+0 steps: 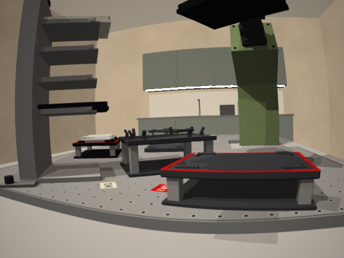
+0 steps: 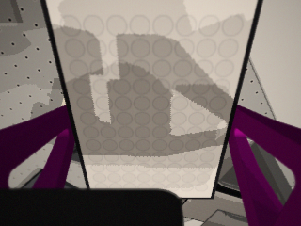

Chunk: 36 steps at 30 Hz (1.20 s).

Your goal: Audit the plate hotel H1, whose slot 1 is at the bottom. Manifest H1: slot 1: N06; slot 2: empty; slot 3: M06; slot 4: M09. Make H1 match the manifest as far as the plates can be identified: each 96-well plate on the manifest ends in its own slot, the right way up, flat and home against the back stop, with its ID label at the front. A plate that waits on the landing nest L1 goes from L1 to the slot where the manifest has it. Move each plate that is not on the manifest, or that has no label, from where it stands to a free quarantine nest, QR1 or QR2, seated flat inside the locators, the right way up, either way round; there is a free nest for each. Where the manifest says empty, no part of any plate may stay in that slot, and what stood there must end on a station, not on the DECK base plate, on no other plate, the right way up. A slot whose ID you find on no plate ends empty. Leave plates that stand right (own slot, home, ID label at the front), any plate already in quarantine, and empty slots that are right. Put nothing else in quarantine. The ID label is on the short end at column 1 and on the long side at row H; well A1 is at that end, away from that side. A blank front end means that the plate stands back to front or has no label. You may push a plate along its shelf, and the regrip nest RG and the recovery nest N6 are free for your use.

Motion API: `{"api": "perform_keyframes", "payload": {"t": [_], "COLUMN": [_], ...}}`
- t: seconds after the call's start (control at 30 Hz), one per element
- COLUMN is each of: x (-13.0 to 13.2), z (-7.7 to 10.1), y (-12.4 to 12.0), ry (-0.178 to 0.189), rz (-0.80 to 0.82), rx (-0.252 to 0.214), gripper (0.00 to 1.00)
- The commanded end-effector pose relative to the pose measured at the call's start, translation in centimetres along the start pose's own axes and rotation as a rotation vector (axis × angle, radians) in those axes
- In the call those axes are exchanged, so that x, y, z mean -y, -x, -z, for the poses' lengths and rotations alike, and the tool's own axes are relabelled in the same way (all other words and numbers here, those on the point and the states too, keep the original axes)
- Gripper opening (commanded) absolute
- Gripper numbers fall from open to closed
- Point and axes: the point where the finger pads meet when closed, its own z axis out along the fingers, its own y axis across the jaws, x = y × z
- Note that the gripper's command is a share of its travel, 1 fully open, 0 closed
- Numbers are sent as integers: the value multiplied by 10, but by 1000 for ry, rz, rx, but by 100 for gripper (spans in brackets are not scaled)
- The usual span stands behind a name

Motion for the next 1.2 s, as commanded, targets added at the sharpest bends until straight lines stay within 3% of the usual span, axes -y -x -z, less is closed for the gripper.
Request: {"api": "perform_keyframes", "payload": {"t": [0.0, 0.5, 0.67, 0.87, 1.07, 1.17], "x": [24, 24, 27, 25, 4, 4], "z": [9, 9, 6, -11, -37, -45], "y": [9, 9, 12, 15, 6, 6], "ry": [-36, -36, -53, -49, -8, -8], "rz": [134, 437, 452, 457, 444, 437], "rx": [9, 3, 8, 17, 10, 10], "gripper": [86, 86, 86, 86, 86, 86]}}
